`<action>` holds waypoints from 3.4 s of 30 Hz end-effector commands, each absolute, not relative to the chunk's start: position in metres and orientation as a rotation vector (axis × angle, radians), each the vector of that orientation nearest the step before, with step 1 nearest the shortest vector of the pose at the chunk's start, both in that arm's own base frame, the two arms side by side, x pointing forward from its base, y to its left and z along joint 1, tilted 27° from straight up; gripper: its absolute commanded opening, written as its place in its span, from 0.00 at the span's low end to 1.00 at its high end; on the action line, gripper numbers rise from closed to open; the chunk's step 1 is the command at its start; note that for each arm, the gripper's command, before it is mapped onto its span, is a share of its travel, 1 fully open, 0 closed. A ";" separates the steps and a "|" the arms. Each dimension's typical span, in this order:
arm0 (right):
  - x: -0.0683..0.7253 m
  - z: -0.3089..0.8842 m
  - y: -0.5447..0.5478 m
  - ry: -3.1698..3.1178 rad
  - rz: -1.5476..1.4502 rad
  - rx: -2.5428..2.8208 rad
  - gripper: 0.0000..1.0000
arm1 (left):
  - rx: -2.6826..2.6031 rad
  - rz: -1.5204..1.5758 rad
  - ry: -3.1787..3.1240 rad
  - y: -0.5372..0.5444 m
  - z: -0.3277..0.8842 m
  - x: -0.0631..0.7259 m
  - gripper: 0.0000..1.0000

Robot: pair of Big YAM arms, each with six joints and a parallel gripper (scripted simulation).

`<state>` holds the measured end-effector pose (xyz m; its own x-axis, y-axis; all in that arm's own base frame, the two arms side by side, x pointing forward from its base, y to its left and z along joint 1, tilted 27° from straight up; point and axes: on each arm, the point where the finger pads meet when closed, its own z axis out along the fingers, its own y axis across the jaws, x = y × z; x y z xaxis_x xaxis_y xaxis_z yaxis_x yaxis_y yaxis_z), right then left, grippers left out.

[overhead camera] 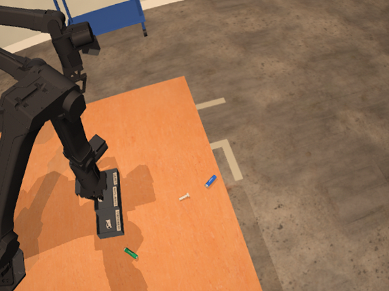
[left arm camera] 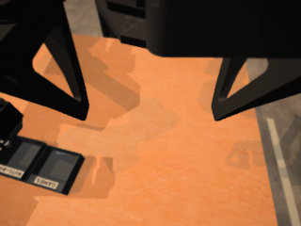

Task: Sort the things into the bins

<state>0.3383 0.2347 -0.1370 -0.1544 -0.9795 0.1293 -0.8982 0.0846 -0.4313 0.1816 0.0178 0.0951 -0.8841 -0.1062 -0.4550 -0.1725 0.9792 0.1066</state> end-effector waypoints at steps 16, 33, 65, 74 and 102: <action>0.354 -0.145 0.239 2.143 -0.625 -1.896 0.11 | -0.198 0.204 2.677 0.020 0.090 0.177 1.00; 0.364 -0.173 0.234 2.139 -0.620 -1.905 0.11 | -0.198 0.204 2.677 0.020 0.090 0.177 1.00; 0.365 -0.179 0.234 2.138 -0.621 -1.903 0.21 | -0.198 0.204 2.677 0.020 0.090 0.177 1.00; 0.359 -0.169 0.239 2.112 -0.619 -1.932 0.21 | -0.198 0.204 2.677 0.020 0.090 0.177 1.00; 0.347 -0.160 0.225 2.177 -0.632 -1.907 0.21 | -0.198 0.204 2.677 0.020 0.090 0.177 1.00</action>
